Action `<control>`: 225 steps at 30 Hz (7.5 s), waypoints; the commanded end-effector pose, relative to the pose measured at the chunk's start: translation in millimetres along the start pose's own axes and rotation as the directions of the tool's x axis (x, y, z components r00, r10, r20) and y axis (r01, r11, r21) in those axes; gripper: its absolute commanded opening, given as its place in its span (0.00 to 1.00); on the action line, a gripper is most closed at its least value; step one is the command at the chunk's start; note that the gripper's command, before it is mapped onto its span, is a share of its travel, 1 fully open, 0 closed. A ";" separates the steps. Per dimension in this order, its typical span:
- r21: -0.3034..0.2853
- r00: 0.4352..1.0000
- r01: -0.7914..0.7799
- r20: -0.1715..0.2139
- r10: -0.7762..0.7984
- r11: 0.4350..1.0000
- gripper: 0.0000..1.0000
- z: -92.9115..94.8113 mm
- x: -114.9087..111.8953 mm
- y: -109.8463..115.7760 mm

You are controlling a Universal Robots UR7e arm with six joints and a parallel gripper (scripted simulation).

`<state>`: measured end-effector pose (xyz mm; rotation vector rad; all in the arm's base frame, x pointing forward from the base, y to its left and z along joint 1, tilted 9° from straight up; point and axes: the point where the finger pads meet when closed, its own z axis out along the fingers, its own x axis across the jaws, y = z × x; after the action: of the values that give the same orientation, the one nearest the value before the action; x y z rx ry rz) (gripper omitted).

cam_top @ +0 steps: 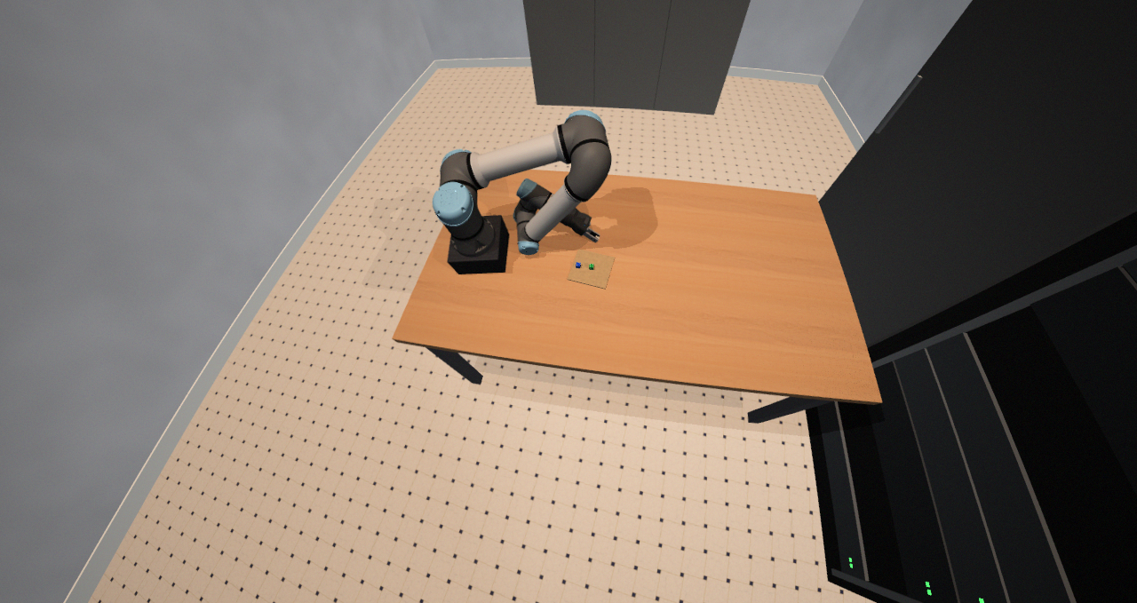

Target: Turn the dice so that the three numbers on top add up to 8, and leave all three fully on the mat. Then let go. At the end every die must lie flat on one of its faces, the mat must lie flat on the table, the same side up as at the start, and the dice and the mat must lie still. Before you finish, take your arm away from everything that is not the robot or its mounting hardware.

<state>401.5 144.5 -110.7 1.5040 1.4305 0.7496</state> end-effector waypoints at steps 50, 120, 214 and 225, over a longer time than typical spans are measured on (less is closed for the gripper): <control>-0.001 1.000 -0.001 0.000 0.001 1.000 0.64 -0.1 0.1 0.5; -0.001 1.000 -0.001 0.000 0.001 1.000 0.64 -68.7 0.0 35.3; 0.780 1.000 0.001 -0.001 0.000 0.626 0.64 -50.5 0.1 103.6; 0.849 1.000 0.001 -0.001 0.000 0.528 0.64 -47.0 0.2 110.7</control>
<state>404.7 162.1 7.5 2.1922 1.9138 0.0021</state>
